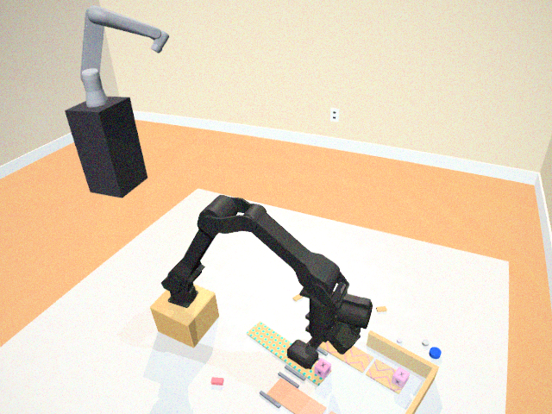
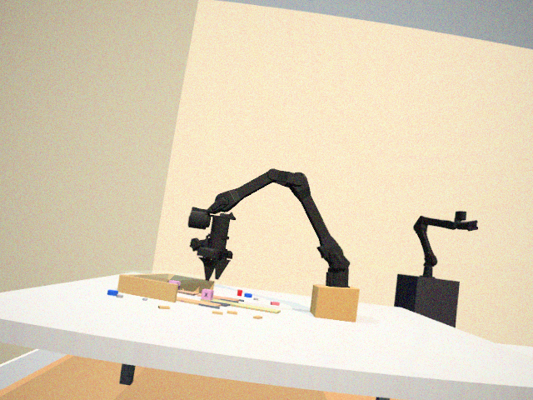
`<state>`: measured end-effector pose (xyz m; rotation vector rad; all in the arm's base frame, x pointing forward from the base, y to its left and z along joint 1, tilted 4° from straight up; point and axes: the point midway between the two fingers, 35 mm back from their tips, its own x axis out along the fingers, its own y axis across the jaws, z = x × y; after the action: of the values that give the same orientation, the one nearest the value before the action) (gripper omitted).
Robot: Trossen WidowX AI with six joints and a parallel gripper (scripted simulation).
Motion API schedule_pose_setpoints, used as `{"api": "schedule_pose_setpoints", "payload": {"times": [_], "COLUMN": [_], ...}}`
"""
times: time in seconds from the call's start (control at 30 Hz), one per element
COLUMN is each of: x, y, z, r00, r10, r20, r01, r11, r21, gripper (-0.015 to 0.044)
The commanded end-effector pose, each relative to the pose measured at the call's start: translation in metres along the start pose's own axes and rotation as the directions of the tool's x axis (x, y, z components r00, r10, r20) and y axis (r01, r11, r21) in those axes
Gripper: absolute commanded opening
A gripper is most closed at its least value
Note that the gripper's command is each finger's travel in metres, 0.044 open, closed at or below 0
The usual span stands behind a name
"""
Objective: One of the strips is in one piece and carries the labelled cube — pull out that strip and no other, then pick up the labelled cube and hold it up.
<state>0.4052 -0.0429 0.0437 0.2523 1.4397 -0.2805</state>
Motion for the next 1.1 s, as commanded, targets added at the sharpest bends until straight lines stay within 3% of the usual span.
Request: {"api": "schedule_pose_setpoints", "payload": {"times": [0.0, 0.23, 1.07], "x": [0.003, 0.013, 0.054], "y": [0.001, 0.001, 0.001], "z": [0.008, 0.008, 0.008], "r00": [1.000, 1.000, 1.000], "r10": [0.003, 0.003, 0.003], "r20": [-0.008, -0.008, -0.009], "r01": [-0.004, -0.004, -0.003], "r11": [1.000, 1.000, 1.000], "r21": [-0.006, -0.006, -0.006], "gripper": [0.0414, 0.0250, 0.0250]}}
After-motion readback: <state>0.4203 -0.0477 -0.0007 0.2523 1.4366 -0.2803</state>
